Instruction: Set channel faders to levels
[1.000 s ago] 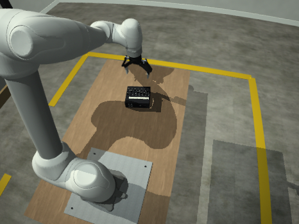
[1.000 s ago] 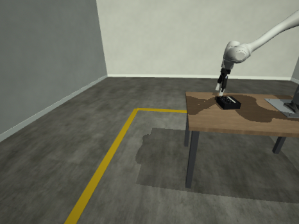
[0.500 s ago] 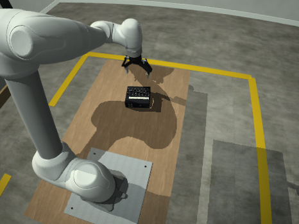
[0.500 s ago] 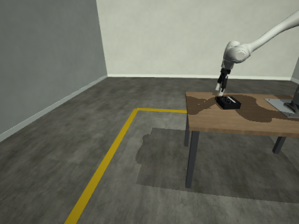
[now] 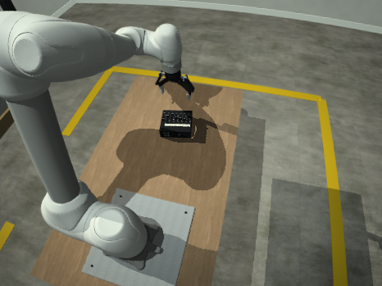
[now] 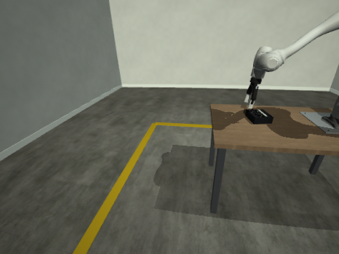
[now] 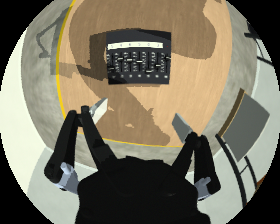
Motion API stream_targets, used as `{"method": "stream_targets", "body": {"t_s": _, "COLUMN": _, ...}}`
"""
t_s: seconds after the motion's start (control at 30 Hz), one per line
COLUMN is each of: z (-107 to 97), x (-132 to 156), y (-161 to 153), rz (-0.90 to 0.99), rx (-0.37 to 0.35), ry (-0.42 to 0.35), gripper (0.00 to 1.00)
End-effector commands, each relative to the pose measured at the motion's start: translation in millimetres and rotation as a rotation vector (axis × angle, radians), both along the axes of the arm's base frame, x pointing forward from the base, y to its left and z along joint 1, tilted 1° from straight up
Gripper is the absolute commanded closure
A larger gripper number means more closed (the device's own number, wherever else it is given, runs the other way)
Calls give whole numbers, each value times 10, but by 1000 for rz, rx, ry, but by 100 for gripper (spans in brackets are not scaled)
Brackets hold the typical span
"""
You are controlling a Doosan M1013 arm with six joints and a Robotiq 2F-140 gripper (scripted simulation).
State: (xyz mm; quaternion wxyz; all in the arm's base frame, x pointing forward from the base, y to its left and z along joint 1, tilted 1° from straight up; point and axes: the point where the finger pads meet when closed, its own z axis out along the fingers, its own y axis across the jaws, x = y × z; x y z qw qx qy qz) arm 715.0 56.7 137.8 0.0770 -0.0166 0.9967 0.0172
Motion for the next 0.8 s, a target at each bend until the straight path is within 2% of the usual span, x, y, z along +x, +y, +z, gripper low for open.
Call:
{"method": "stream_targets", "body": {"t_s": 0.0, "z": 1, "x": 0, "y": 0, "rz": 0, "rx": 0, "ry": 0, "gripper": 0}}
{"method": "stream_targets", "body": {"t_s": 0.2, "z": 5, "x": -7, "y": -2, "rz": -20, "rx": 3, "ry": 2, "gripper": 0}}
{"method": "stream_targets", "body": {"t_s": 0.33, "z": 21, "x": -34, "y": -11, "rz": -103, "rx": 14, "ry": 9, "gripper": 0}}
{"method": "stream_targets", "body": {"t_s": 0.57, "z": 87, "x": -153, "y": -51, "rz": -463, "rx": 60, "ry": 38, "gripper": 0}}
{"method": "stream_targets", "body": {"t_s": 0.63, "z": 87, "x": -153, "y": -51, "rz": -463, "rx": 60, "ry": 38, "gripper": 0}}
{"method": "stream_targets", "body": {"t_s": 0.77, "z": 147, "x": -261, "y": -86, "rz": -728, "rx": 93, "ry": 57, "gripper": 0}}
